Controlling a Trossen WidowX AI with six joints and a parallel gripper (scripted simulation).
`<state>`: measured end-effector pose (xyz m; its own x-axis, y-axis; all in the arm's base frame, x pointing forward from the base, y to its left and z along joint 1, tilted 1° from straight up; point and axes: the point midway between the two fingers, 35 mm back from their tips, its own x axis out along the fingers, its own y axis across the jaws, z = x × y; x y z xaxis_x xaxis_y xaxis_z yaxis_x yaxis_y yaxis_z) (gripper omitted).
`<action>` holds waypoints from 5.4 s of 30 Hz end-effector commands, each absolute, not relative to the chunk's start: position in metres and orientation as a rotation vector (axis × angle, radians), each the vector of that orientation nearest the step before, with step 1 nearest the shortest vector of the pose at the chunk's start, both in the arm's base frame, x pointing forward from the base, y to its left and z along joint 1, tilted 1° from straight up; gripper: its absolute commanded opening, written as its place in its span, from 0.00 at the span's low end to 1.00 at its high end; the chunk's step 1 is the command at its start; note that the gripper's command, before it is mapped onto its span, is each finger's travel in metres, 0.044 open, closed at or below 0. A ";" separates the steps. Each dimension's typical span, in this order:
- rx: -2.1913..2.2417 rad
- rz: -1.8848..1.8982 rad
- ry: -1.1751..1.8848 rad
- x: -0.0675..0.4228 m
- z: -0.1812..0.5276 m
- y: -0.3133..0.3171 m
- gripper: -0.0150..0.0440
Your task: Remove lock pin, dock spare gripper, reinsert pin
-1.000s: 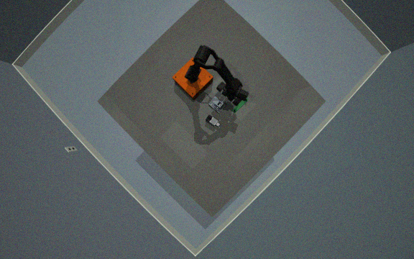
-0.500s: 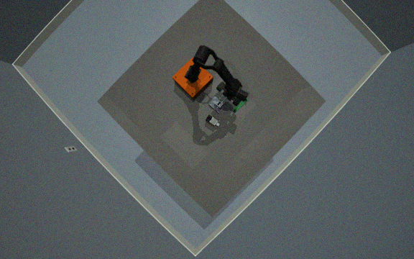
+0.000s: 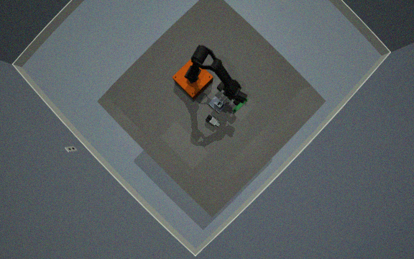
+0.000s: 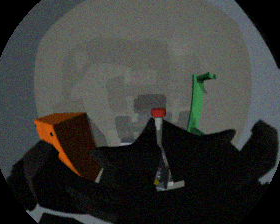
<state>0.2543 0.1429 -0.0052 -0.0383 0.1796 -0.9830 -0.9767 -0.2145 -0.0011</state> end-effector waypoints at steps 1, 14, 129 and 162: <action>-1.207 1.470 0.965 0.254 -0.003 0.146 0.25; -1.204 1.473 0.968 0.254 0.000 0.155 0.25; -1.178 1.494 1.058 0.258 0.035 0.221 0.25; -1.137 1.444 1.077 0.342 0.042 0.273 0.25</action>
<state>0.3340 0.2688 0.0415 -0.0968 0.1602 -0.9823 -0.9864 -0.1475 0.0732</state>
